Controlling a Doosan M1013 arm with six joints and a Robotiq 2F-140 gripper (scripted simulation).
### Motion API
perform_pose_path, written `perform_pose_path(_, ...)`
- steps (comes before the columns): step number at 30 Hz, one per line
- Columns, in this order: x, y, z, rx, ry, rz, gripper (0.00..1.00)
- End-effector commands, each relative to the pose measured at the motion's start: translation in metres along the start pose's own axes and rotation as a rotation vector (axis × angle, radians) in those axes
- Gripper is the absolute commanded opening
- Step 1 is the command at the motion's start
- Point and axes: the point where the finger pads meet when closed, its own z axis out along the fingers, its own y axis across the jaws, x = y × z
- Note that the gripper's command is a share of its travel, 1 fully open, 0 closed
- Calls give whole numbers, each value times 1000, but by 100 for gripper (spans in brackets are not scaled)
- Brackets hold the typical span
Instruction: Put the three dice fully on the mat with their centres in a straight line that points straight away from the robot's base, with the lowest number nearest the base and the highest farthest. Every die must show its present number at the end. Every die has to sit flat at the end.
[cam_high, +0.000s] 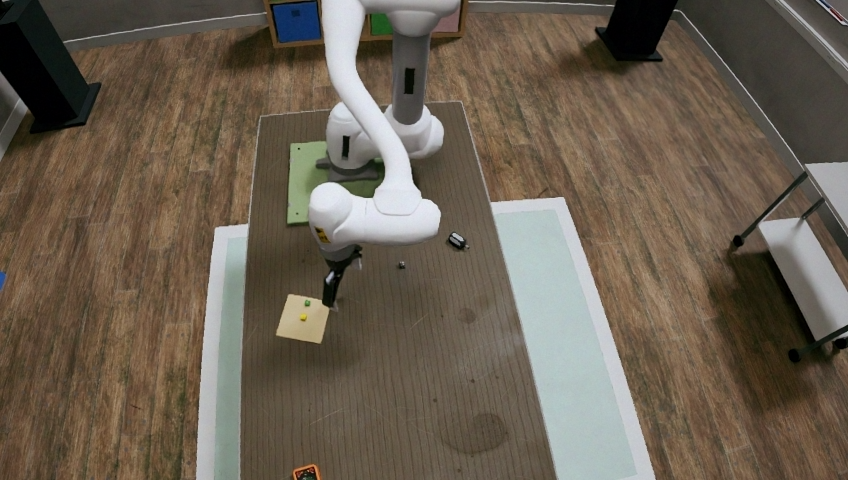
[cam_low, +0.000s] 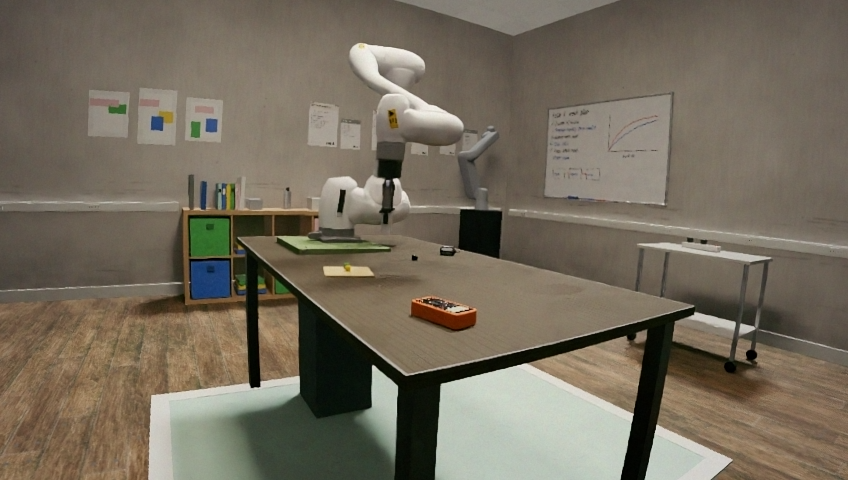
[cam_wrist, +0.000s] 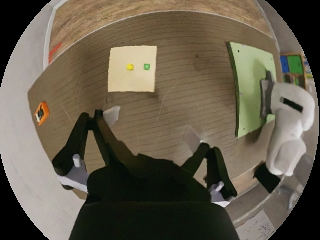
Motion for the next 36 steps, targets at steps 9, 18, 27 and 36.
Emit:
perform_pose_path(9,-28,36,1,0,-10,-446,100)
perform_pose_path(18,-44,61,3,2,-10,-745,100)
perform_pose_path(27,-59,90,5,3,-10,-1073,100)
perform_pose_path(36,-73,119,7,5,-9,-1410,100)
